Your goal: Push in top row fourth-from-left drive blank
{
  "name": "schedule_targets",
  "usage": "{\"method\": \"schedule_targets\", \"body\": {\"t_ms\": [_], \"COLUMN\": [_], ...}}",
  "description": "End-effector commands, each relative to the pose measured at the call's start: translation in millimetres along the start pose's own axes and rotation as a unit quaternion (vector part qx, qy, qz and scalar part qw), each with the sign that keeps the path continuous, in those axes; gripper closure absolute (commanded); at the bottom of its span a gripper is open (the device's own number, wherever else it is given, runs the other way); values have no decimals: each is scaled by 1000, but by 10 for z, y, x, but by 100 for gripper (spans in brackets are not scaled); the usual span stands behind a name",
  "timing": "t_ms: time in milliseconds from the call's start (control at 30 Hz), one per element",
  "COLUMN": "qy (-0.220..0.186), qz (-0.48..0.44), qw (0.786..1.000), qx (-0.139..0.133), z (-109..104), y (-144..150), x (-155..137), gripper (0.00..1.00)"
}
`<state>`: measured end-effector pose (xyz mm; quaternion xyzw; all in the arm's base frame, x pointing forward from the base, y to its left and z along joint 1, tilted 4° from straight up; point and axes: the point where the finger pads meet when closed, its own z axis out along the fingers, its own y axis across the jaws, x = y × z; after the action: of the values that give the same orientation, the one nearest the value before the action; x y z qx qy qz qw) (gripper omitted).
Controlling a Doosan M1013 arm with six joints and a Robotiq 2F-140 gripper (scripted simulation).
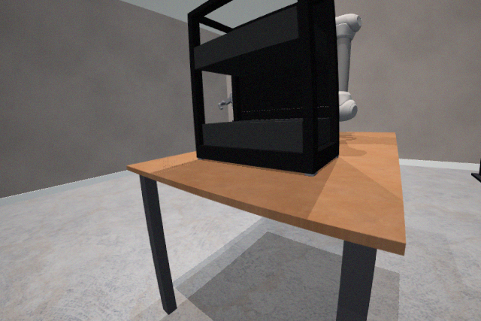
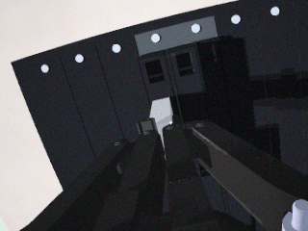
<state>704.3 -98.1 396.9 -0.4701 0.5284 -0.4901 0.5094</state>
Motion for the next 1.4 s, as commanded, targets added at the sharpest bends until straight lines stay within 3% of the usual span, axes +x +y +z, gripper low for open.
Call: {"method": "schedule_targets", "body": {"t_ms": [0,1033,1367], "qy": [0,0,0], "qz": [0,0,0], "qw": [1000,1000,1000], "qx": [0,0,0], "z": [7,8,106], "y": [0,0,0], "x": [0,0,0], "gripper": [100,100,100]}}
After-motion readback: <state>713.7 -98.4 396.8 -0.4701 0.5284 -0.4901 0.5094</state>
